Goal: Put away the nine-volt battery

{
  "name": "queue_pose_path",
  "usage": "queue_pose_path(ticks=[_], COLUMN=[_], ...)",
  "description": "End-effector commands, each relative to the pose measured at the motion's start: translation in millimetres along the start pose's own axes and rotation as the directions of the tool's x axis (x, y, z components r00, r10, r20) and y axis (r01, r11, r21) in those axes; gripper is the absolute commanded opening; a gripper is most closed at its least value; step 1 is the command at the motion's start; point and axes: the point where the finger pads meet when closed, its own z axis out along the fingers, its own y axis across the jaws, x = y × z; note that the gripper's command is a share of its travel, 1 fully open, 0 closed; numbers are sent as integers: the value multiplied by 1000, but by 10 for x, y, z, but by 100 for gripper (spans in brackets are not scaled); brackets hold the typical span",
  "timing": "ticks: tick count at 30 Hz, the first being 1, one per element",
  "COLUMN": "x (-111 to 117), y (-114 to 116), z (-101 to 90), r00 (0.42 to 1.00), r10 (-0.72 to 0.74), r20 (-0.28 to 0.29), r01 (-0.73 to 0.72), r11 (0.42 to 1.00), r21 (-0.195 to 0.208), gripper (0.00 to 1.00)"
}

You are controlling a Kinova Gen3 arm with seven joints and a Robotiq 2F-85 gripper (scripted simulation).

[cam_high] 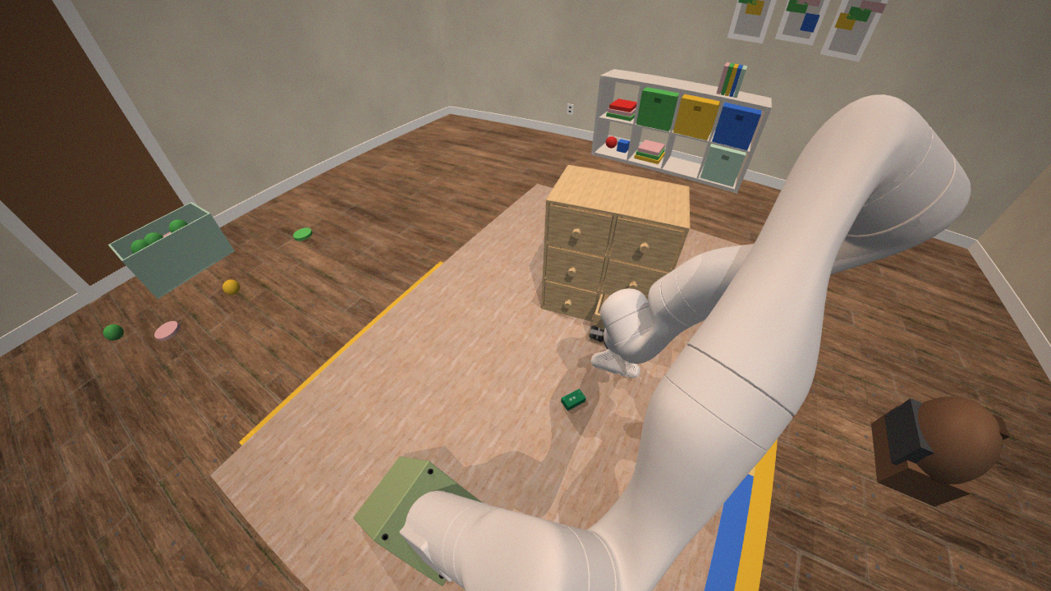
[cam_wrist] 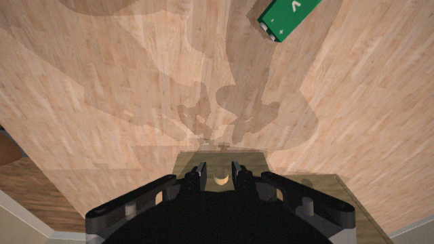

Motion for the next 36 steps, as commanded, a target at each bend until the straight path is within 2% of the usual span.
queue_pose_path(ticks=[1,8,17,20,29,36], x=[78,319,346,366,368,348], y=[-8,3,21,2,3,20], z=[-85,-241,-299,-433,-994,-1120], r00=[1000,1000,1000,1000,1000,1000], r10=[11,10,12,22,6,13], r20=[8,6,0,-6,-6,0], r01=[-11,-10,-12,-22,-6,-13], r11=[1000,1000,1000,1000,1000,1000], r21=[1,-1,-9,-2,-3,-9], gripper=[33,33,33,33,33,33])
